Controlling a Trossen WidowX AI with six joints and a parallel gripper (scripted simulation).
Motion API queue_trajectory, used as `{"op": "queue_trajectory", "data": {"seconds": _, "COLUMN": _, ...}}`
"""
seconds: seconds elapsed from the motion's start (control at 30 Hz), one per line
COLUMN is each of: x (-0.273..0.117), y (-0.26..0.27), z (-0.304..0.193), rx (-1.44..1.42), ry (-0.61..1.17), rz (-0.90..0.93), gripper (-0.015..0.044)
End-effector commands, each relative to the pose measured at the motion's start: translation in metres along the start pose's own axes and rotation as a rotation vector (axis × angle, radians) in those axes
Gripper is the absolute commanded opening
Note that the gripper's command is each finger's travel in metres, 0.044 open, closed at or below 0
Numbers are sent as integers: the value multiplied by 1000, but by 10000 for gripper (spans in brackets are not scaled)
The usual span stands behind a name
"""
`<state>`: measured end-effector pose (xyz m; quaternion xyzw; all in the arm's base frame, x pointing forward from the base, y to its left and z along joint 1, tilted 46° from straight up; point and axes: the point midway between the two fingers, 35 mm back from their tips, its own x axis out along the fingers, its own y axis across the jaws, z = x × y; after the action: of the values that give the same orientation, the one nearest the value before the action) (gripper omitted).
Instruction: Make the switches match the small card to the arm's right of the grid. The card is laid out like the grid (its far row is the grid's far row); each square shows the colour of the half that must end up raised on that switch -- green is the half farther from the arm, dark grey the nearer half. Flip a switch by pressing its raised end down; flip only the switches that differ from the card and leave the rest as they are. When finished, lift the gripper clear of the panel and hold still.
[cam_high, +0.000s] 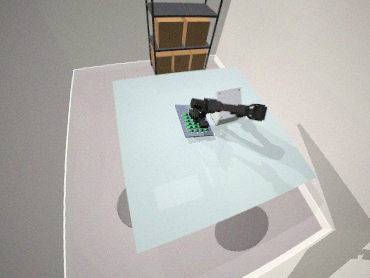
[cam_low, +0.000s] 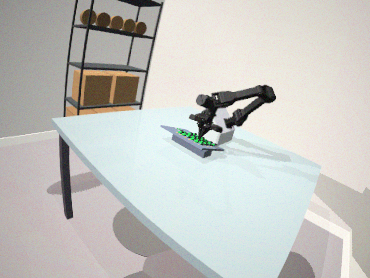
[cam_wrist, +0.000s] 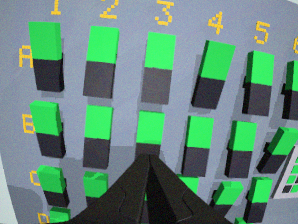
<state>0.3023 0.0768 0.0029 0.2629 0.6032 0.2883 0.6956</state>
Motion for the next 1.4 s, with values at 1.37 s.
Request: {"op": "queue_trajectory", "data": {"seconds": 1.37, "x": -27, "y": 28, "z": -19, "rx": 5, "ry": 52, "rz": 4, "gripper": 0}}
